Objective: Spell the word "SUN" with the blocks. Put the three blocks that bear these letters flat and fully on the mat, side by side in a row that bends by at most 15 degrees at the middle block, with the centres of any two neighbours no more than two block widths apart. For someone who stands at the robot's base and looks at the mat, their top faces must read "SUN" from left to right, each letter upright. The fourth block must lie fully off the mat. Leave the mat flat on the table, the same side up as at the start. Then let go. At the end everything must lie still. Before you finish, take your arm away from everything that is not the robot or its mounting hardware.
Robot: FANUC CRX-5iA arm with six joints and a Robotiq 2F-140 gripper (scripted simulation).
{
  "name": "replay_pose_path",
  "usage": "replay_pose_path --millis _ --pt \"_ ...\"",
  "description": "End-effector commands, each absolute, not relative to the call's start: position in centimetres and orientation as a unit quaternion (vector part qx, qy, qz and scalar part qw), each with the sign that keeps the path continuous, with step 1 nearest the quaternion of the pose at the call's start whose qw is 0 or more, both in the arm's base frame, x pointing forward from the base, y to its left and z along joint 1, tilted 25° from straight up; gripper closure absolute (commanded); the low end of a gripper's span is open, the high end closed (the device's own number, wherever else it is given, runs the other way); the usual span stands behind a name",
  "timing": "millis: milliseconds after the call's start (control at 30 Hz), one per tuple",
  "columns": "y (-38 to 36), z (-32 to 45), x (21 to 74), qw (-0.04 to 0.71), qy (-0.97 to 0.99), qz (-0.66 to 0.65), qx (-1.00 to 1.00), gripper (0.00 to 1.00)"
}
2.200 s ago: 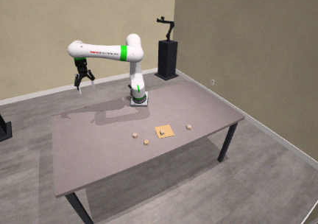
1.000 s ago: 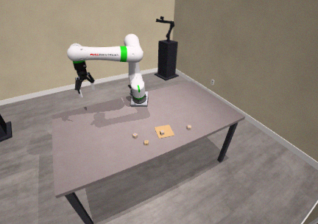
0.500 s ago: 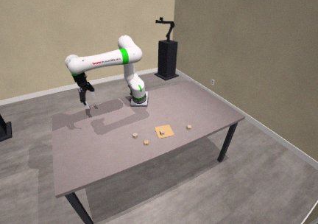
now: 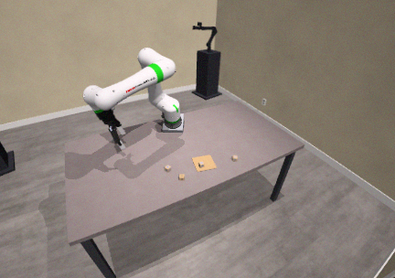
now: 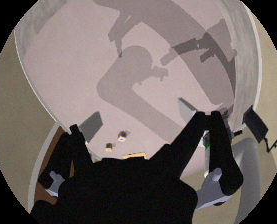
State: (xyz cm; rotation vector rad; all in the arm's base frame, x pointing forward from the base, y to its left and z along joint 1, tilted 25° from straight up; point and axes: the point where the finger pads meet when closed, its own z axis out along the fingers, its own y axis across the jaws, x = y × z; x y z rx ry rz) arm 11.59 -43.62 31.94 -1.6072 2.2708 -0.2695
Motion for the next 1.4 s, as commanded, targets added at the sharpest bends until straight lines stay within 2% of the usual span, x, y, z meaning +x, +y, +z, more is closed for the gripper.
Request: replay_pose_path --millis 0,533,600,633,833,1367 --pt "-43.0 31.5 15.1 0.163 0.77 -0.083 -0.611 0.0" --pt "-37.4 30.0 27.6 0.132 0.625 -0.045 -0.768 0.0" --pt "-37.4 30.0 27.6 0.132 0.625 -0.045 -0.768 0.0" --pt "-36.1 29.8 29.5 0.125 0.597 -0.04 -0.791 0.0" --pt "-33.1 29.4 33.3 0.112 0.537 -0.03 -0.836 0.0" --pt "-23.1 28.4 42.0 0.074 0.358 -0.01 -0.931 0.0"
